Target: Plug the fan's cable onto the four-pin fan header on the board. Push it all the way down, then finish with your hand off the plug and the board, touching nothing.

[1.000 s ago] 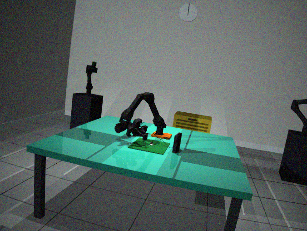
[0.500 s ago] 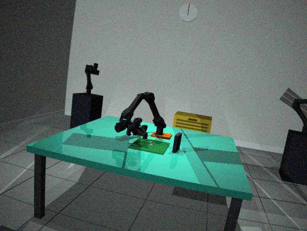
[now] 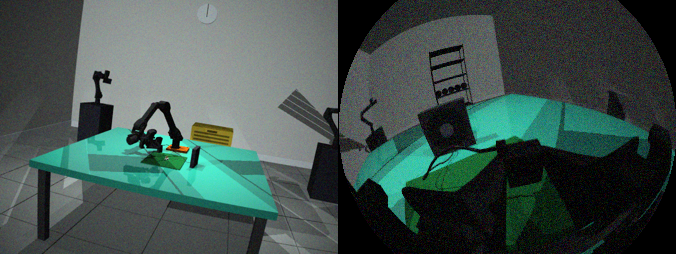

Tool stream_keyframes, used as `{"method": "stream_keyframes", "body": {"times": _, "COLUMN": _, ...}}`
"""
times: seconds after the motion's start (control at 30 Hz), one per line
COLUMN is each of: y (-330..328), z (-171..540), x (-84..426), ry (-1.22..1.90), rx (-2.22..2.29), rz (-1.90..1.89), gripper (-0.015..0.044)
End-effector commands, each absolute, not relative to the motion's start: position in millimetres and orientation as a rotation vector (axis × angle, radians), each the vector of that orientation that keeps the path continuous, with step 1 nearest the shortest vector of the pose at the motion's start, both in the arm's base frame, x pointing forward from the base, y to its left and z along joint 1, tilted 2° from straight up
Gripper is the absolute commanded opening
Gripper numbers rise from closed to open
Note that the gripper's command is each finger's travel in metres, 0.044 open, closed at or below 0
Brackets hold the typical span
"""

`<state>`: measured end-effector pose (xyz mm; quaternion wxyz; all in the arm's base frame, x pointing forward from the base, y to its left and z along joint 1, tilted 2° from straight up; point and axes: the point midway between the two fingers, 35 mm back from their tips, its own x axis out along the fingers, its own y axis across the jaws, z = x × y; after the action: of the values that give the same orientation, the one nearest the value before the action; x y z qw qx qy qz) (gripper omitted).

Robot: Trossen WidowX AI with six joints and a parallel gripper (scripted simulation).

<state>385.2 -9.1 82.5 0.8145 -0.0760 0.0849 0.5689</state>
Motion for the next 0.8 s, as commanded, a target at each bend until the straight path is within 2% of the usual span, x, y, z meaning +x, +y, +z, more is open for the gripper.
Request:
{"method": "stream_keyframes", "body": {"times": 0.0, "y": -8.7, "z": 79.1, "x": 385.4, "ry": 0.182, "rx": -0.16, "rz": 1.214, "gripper": 0.0}}
{"method": "stream_keyframes", "body": {"times": 0.77, "y": -9.1, "z": 60.6, "x": 385.7, "ry": 0.182, "rx": -0.161, "rz": 1.214, "gripper": 0.0}}
